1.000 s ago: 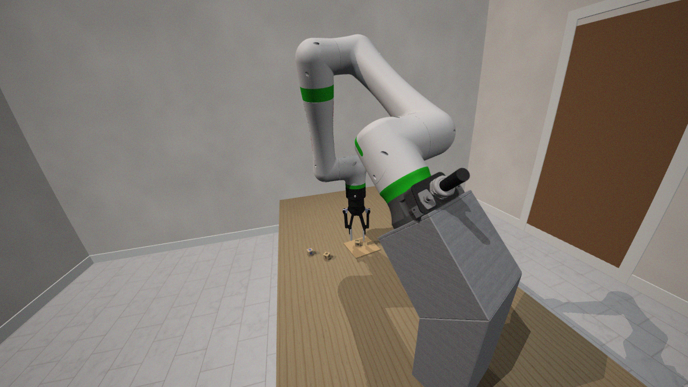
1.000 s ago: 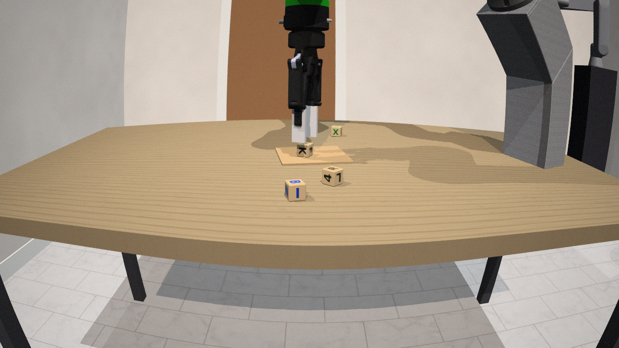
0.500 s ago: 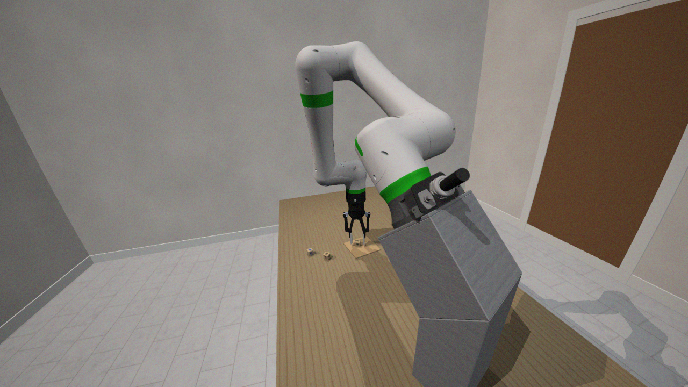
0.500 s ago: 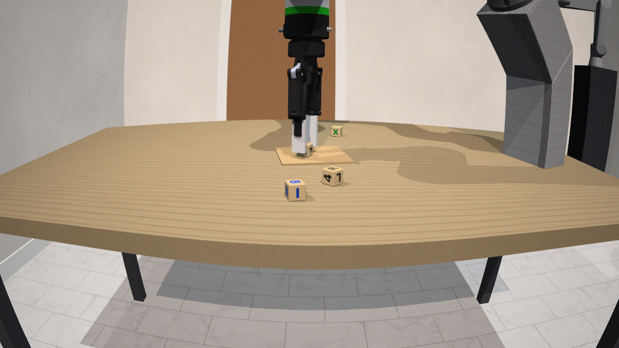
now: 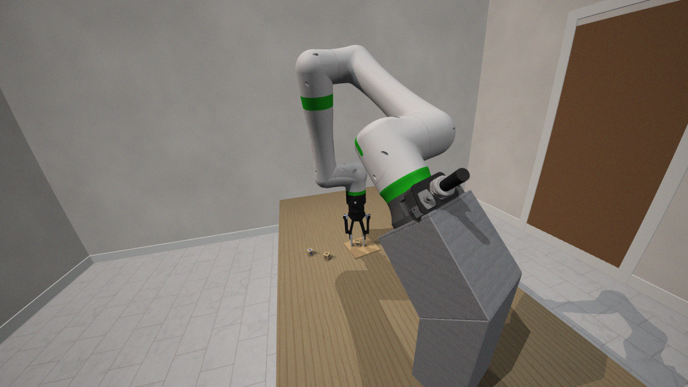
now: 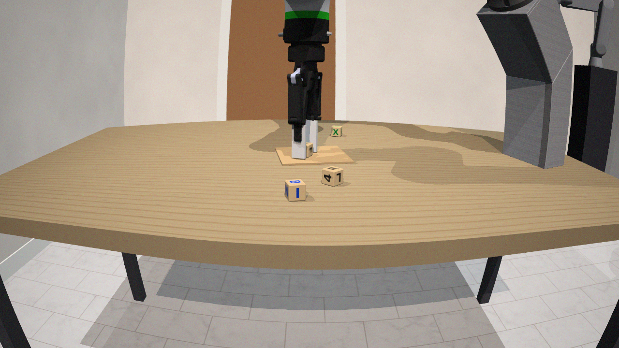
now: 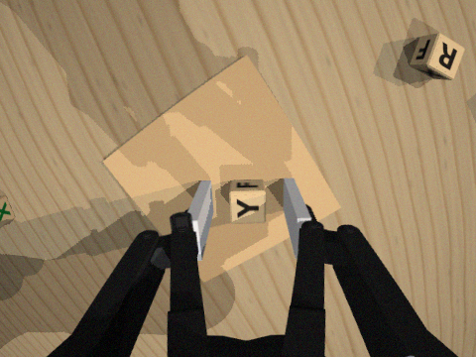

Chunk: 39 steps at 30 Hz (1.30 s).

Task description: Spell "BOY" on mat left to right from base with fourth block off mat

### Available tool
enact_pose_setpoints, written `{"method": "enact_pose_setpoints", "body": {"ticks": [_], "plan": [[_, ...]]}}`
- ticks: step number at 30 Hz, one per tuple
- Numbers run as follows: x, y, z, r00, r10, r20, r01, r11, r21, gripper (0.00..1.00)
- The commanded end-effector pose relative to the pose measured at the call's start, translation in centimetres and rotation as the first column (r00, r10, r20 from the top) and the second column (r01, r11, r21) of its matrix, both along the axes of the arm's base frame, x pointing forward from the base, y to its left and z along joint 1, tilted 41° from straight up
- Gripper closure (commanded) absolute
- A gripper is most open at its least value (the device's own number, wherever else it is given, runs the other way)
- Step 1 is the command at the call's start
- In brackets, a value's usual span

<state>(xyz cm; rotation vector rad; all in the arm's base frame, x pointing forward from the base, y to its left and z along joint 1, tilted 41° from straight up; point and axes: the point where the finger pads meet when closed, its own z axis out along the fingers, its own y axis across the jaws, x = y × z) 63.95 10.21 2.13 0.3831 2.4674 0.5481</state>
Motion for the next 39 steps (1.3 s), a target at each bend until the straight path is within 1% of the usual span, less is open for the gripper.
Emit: {"method": "enact_pose_setpoints", "body": {"ticks": [1, 3, 4, 20, 21, 39], "plan": [[0.01, -0.01, 0.01, 1.0, 0.0, 0.0, 0.0, 1.0, 0.0, 0.63], [0.01, -0.01, 0.01, 1.0, 0.0, 0.0, 0.0, 1.0, 0.0, 0.63], [0.01, -0.01, 0.01, 1.0, 0.0, 0.0, 0.0, 1.0, 0.0, 0.75], [0.01, -0.01, 0.01, 1.0, 0.0, 0.0, 0.0, 1.0, 0.0, 0.75], [0.01, -0.01, 0.01, 1.0, 0.0, 0.0, 0.0, 1.0, 0.0, 0.87], [0.01, -0.01, 0.01, 1.0, 0.0, 0.0, 0.0, 1.0, 0.0, 0.87]]}}
